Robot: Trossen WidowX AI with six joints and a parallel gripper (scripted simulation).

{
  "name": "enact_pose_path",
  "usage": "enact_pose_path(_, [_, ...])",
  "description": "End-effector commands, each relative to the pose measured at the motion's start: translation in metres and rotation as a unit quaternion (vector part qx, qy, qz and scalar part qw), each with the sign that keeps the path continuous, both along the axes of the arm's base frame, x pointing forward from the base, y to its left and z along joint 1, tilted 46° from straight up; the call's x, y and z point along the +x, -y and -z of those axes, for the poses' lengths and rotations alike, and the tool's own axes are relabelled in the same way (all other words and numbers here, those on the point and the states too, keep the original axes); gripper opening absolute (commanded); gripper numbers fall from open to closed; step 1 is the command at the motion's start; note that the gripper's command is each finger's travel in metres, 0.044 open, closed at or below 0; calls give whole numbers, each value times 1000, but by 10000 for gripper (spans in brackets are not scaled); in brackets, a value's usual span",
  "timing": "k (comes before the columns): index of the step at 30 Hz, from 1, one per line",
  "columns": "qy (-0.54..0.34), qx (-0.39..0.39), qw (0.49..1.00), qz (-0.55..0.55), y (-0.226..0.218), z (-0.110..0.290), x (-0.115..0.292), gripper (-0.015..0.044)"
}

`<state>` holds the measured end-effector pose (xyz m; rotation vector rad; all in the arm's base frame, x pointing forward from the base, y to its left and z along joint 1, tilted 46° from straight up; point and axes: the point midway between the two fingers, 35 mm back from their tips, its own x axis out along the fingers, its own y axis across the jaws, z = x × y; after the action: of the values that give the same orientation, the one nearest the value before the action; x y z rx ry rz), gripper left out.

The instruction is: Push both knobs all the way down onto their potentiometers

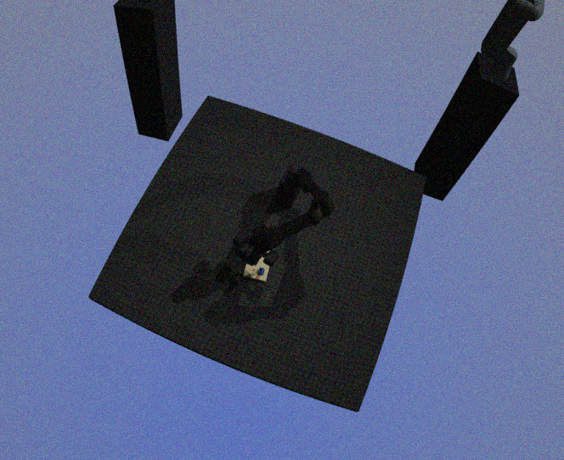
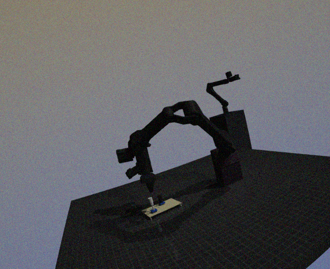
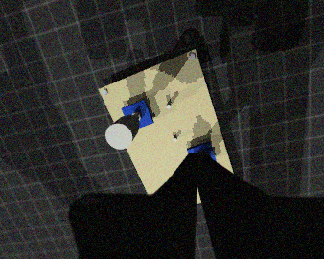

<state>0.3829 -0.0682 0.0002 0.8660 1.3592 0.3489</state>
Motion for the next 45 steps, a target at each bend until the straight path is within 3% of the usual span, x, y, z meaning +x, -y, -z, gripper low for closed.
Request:
enact_pose_path(1, [-49,15,997,50,1,-5,3,0])
enact_pose_path(11, [-167,53,970,168,1,-14,6,0])
enact_pose_path(22, [-292,91,906,291,1,-24,10,0])
enact_pose_path(33, [-407,125,809,405,1,-35,13,0])
enact_pose_path(45, [-515,155,670,512,0,-47,16,0])
